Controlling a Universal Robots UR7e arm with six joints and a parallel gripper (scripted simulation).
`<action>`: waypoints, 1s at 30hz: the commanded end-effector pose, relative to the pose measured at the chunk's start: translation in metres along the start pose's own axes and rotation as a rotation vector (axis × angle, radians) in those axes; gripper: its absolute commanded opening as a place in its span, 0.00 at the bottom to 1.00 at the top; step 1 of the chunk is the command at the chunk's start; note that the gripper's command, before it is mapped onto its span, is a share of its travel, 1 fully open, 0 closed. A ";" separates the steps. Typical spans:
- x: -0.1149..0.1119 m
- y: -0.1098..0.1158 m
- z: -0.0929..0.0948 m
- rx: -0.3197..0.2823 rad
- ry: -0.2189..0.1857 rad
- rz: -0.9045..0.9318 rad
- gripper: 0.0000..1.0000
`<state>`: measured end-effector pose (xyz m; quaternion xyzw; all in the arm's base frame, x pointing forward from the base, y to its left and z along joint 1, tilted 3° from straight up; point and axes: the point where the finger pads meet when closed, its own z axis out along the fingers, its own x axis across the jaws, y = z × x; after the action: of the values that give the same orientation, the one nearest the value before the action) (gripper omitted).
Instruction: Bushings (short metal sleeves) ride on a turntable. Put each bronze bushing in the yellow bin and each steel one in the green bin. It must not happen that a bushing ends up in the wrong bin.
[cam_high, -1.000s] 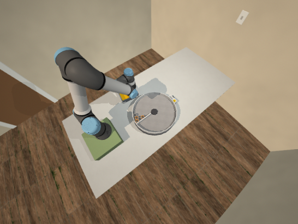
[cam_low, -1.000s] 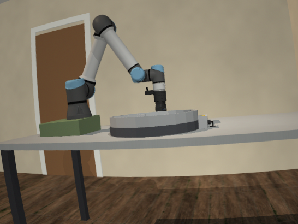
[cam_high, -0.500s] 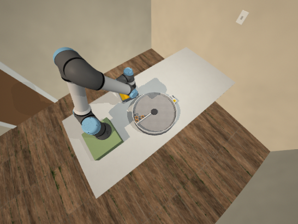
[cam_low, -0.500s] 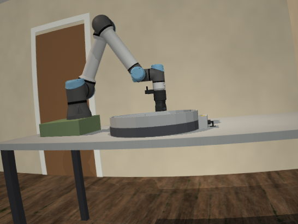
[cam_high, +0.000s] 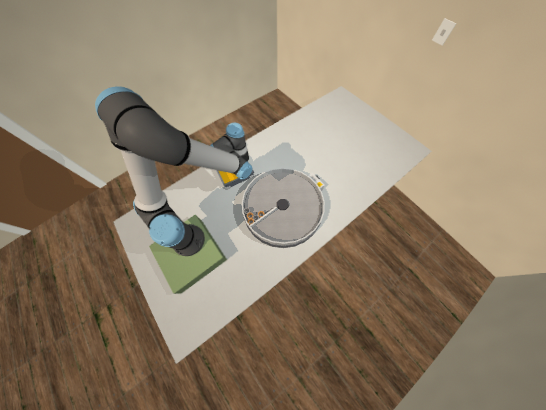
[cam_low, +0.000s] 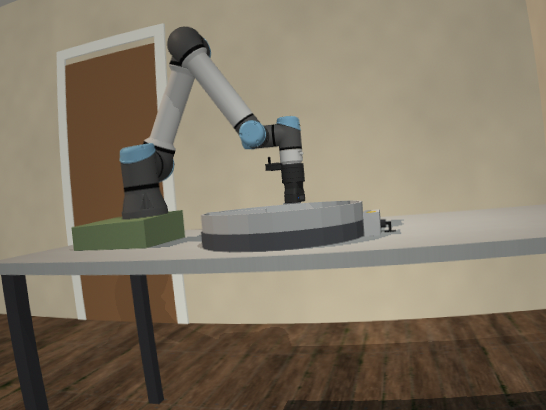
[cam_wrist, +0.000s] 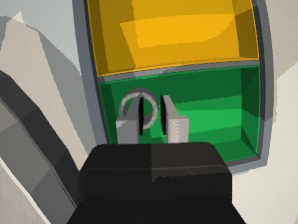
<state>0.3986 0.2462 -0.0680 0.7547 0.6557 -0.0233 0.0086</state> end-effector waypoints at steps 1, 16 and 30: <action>0.000 0.000 -0.002 -0.001 0.001 0.000 0.42; 0.000 0.000 -0.006 -0.001 0.001 0.000 0.42; 0.000 0.000 -0.009 -0.001 0.001 0.000 0.42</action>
<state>0.3988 0.2465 -0.0597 0.7547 0.6557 -0.0233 0.0086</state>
